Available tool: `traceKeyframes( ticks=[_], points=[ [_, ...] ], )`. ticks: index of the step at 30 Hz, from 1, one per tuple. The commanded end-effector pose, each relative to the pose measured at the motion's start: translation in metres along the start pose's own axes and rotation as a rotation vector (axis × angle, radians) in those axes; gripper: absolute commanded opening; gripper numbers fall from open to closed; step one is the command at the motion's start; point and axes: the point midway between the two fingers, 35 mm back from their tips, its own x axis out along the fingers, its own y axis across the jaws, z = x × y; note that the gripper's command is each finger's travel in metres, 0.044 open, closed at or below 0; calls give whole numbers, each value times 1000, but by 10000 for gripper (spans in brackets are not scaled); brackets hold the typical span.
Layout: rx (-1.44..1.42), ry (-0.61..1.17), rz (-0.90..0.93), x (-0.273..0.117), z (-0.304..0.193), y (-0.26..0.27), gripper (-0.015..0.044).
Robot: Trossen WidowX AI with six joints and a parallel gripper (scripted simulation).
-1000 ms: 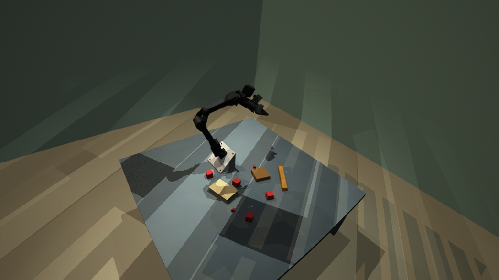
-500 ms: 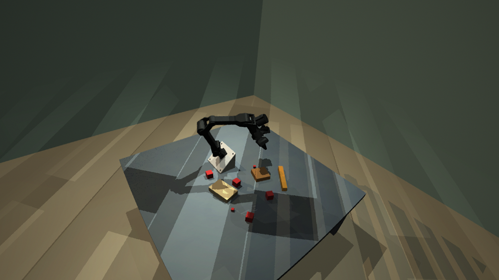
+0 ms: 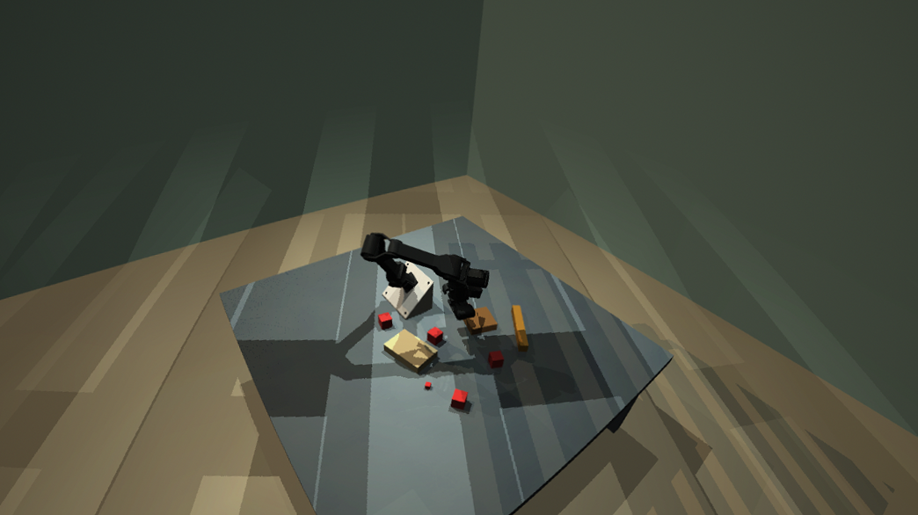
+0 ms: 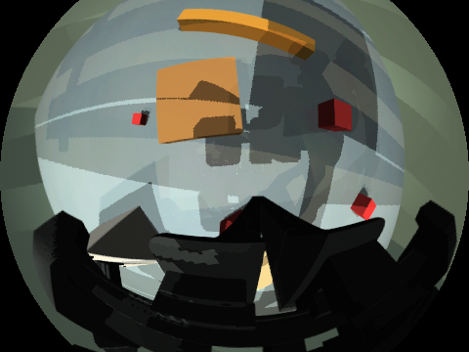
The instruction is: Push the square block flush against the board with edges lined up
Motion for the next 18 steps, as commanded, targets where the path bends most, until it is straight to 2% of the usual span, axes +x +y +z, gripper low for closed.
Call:
traceKeyframes(
  ticks=[1,8,12,18],
  points=[
    [-27,97,91,29,-32,10,0],
    [-27,100,95,33,-33,11,0],
    [-26,103,96,81,-39,16,0],
    [-26,103,97,84,-40,16,0]
  ],
)
